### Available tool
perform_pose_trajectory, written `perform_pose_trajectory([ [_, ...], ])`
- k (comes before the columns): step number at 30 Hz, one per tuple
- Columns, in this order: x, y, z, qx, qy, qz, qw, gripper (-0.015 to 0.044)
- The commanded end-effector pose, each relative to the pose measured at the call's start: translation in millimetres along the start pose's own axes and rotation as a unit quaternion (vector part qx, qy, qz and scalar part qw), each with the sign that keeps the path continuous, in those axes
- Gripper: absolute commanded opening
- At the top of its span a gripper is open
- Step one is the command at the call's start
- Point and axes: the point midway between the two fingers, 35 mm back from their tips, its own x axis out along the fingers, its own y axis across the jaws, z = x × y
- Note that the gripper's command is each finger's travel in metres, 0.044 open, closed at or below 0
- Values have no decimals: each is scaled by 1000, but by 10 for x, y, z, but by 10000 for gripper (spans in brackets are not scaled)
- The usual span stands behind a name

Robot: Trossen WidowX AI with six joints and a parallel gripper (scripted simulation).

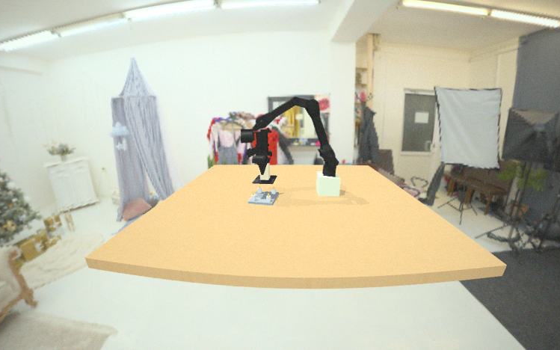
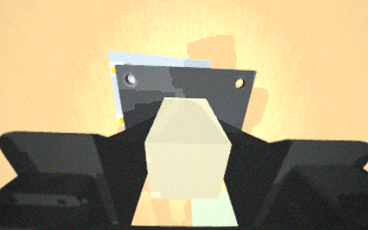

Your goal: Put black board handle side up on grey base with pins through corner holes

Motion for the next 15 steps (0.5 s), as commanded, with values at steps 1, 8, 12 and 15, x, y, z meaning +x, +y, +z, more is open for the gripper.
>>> perform_pose_trajectory([
  [1, -32, 138, 23, 9, -5, 4, 1000, 0],
  [8, -31, 320, 6, 22, -4, 5, 1000, 0],
  [12, -30, 385, -3, 26, -4, 5, 1000, 0],
  [15, -14, 354, -14, 24, -2, 3, 1000, 0],
])
